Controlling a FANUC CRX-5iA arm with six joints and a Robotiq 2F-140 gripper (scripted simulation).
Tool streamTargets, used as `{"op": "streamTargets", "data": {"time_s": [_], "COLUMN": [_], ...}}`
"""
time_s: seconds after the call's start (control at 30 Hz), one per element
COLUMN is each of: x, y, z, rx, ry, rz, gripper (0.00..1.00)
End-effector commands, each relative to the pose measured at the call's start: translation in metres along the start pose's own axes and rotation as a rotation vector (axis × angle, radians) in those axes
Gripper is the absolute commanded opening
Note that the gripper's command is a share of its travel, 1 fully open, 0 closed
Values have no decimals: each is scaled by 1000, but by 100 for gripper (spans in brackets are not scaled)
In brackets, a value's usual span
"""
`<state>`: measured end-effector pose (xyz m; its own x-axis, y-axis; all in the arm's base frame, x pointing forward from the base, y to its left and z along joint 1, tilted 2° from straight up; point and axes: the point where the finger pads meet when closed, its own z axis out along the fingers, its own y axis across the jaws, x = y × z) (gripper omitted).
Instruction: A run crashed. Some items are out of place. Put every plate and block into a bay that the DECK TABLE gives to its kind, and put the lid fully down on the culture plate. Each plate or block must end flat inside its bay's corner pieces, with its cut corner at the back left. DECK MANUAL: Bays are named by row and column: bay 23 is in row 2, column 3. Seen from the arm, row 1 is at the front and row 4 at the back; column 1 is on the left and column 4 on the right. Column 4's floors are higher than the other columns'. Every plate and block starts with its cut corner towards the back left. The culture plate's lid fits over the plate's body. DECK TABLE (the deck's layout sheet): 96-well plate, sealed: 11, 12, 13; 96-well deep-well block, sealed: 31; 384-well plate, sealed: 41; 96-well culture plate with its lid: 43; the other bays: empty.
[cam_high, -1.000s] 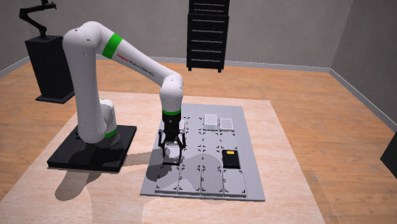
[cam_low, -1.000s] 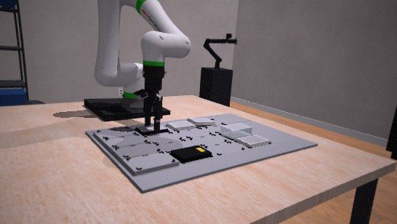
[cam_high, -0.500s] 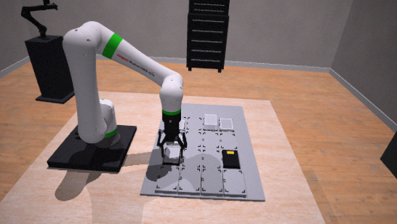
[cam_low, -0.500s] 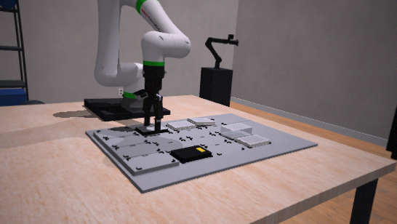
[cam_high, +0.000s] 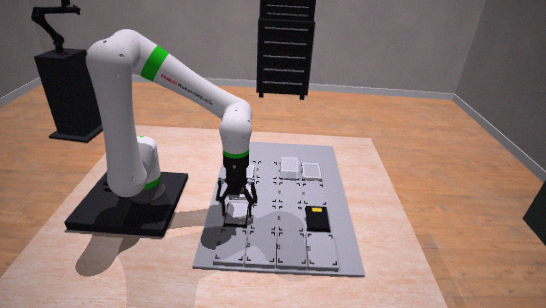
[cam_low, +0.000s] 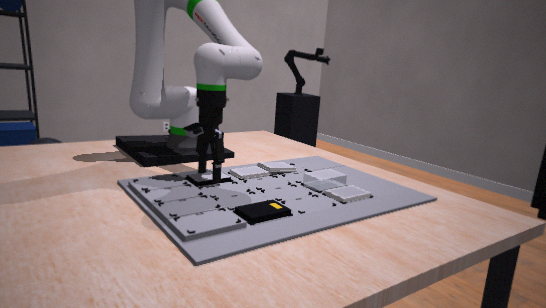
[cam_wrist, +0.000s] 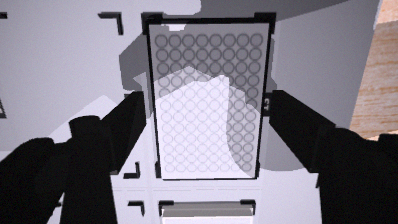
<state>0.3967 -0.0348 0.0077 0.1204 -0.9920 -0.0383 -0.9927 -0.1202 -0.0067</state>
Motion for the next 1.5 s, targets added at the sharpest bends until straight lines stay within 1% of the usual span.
{"op": "streamTargets", "data": {"time_s": [0.0, 1.47], "x": [0, 0], "y": [-1, -1], "z": [-1, -51], "rx": [2, 2], "ry": [0, 1], "rz": [0, 0], "gripper": [70, 70]}}
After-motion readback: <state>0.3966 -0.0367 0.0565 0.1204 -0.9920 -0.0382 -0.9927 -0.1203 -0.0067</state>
